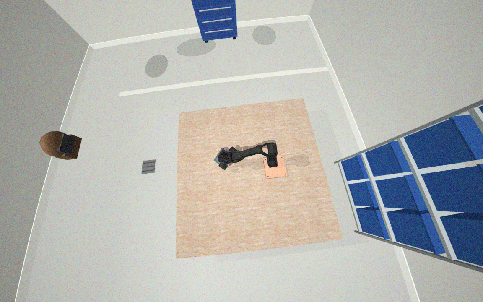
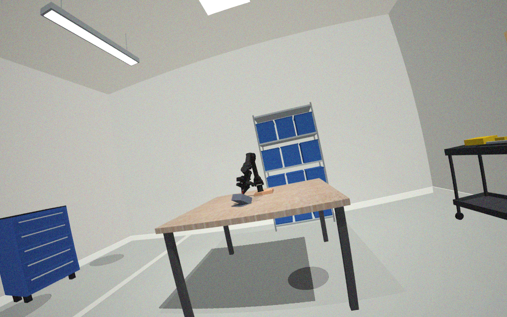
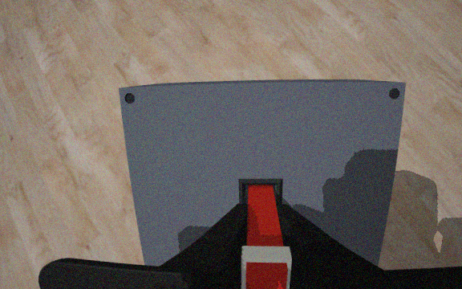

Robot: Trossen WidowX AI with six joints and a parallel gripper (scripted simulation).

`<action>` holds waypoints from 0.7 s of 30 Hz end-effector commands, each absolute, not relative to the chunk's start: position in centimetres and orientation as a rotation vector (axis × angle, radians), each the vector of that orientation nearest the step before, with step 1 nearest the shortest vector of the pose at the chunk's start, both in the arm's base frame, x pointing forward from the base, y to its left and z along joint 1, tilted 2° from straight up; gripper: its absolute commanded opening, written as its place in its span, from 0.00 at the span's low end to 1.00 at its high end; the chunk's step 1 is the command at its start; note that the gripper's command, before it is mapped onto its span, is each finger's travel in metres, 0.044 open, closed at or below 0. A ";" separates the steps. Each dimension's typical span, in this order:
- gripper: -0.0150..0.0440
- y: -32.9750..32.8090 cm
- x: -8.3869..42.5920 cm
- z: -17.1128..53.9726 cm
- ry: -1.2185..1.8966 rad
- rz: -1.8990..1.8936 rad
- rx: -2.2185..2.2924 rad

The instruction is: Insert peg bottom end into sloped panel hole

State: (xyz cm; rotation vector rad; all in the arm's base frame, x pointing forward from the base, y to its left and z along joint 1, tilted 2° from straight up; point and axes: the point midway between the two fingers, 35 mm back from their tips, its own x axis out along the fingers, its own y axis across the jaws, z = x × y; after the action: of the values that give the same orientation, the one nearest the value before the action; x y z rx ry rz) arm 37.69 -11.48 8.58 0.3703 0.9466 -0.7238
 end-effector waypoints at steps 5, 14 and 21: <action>0.65 -11.5 37.7 8.6 0.947 -0.724 0.370; 1.00 -11.2 37.5 9.2 0.948 -0.723 0.370; 1.00 -10.5 37.1 10.6 0.951 -0.721 0.370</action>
State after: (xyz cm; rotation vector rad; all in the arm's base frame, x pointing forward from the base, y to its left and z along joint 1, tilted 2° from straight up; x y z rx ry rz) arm 37.16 -10.67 9.96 0.3680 0.9568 -0.7155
